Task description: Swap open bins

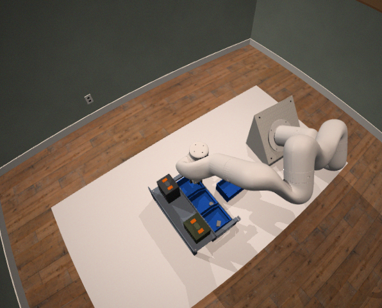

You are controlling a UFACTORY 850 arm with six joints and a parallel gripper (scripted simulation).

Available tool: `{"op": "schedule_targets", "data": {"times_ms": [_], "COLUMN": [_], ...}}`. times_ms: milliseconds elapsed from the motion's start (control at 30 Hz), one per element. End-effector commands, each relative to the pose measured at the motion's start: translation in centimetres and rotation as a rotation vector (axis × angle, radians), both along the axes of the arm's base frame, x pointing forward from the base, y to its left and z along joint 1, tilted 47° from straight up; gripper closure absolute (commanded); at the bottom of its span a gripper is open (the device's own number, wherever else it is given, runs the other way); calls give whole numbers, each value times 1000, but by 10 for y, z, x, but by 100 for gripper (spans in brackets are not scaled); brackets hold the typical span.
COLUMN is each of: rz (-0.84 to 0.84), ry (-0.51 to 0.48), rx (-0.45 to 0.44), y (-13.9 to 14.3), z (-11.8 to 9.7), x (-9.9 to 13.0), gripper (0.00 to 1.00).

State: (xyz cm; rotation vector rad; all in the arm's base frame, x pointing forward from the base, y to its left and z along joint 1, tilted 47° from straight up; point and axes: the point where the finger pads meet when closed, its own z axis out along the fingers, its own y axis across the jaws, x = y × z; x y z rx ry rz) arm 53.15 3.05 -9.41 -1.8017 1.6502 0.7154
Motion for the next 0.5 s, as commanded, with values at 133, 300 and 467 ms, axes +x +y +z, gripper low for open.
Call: {"op": "schedule_targets", "data": {"times_ms": [133,300,467], "rz": [-1,-1,-1], "ry": [-1,-1,-1], "rx": [-1,-1,-1], "y": [-1,-1,-2], "z": [0,0,1], "x": [1,1,1], "gripper": [100,100,100]}}
